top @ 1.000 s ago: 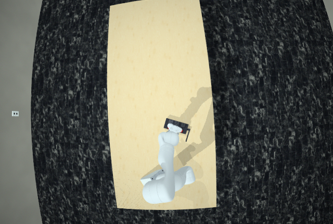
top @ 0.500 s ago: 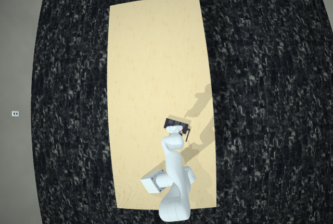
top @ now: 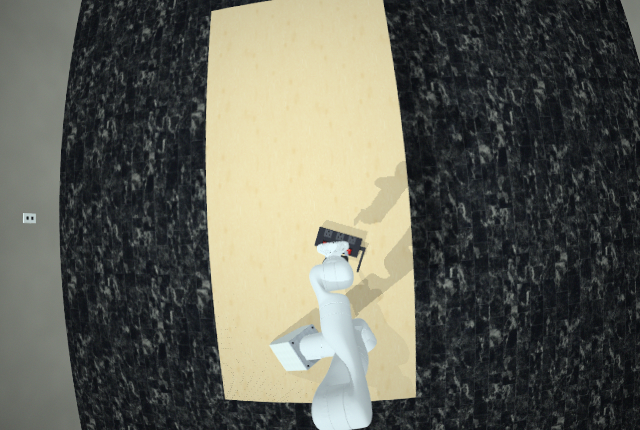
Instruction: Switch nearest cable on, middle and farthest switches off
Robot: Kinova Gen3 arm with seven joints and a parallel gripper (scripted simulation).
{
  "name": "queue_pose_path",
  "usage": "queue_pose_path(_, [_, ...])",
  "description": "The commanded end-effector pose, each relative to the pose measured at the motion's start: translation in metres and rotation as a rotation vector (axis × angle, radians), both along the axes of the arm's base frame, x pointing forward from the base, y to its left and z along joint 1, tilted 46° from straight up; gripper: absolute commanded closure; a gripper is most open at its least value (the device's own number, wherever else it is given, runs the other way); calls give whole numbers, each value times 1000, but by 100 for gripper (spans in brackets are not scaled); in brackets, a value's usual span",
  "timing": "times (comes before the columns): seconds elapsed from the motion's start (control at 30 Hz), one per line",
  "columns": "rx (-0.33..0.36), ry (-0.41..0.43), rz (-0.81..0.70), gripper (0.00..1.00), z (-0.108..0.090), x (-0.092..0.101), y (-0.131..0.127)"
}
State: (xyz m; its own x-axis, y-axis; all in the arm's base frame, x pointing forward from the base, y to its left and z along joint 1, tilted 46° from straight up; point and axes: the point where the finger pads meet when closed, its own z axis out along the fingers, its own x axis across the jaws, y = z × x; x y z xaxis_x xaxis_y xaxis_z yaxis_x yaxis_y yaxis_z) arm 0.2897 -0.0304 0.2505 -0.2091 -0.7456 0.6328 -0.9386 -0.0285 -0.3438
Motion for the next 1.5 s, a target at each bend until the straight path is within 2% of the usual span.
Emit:
queue_pose_path(0.0, [-4,5,9,0,2,1,1])
queue_pose_path(0.43, [0,-2,-1,0,1,0,1])
queue_pose_path(0.67, [38,-75,-104,0,-1,-2,-4])
queue_pose_path(0.9, [124,-261,-328,0,-8,-4,-8])
queue_pose_path(0.97, [124,-261,-328,0,-8,-4,-8])
queue_pose_path(1.13, [202,-446,-541,0,-15,-4,-13])
queue_pose_path(1.47, [368,-870,-977,0,-32,5,-24])
